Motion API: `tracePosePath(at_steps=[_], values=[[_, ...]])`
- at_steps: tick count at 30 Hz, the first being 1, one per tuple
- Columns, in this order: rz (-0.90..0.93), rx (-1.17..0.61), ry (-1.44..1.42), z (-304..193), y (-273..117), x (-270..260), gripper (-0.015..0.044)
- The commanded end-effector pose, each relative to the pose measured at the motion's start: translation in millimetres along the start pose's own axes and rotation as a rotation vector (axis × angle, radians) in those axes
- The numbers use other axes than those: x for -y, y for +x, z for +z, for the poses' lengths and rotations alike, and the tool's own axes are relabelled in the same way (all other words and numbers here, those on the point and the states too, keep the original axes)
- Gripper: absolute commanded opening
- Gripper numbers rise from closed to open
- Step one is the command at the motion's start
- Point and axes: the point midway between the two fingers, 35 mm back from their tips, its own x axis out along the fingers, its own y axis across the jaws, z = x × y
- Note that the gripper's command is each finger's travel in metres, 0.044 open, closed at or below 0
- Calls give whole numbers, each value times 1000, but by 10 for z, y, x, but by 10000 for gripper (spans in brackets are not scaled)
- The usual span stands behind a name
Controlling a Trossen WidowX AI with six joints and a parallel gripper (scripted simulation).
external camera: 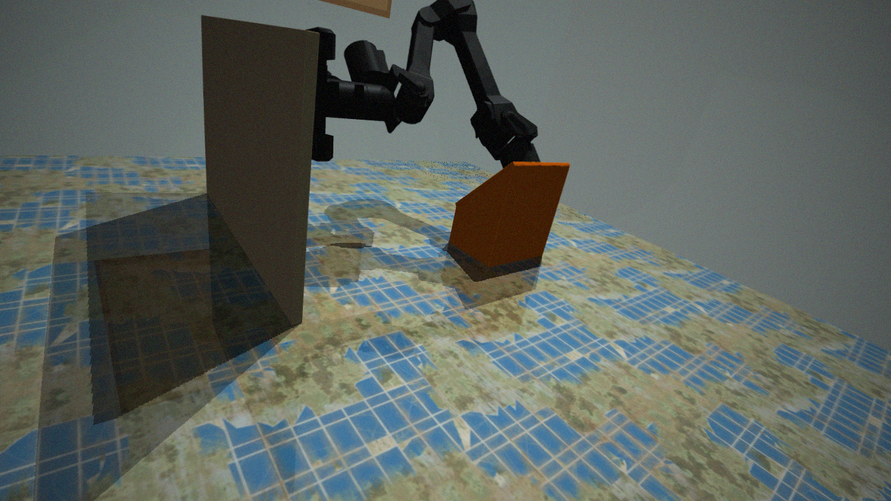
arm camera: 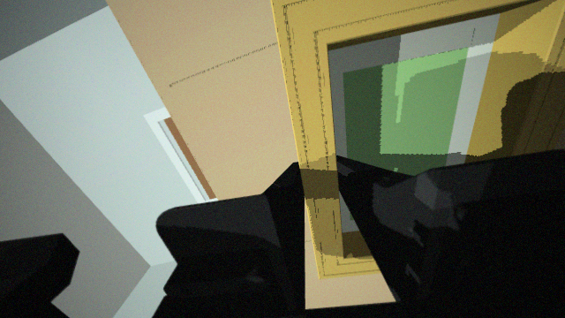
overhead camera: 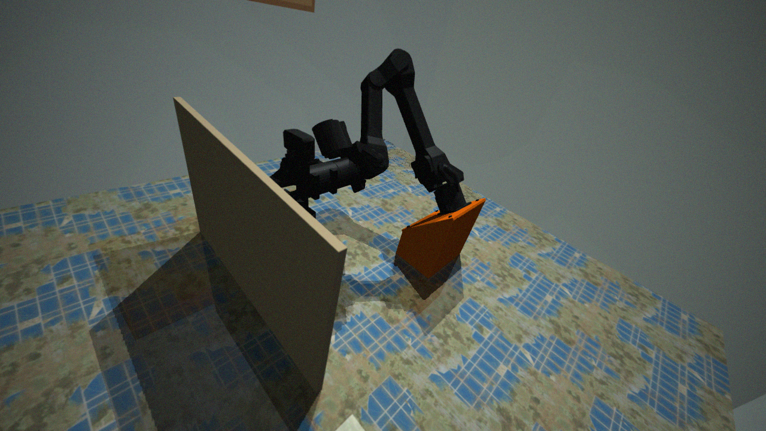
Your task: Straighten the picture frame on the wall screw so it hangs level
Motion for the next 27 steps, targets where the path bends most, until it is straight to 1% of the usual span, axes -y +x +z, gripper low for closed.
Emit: tracePosePath(at_steps=[1,27], values=[[9,-3,-5,-14,0,-23,0],[9,-3,-5,-15,1,20,0]])
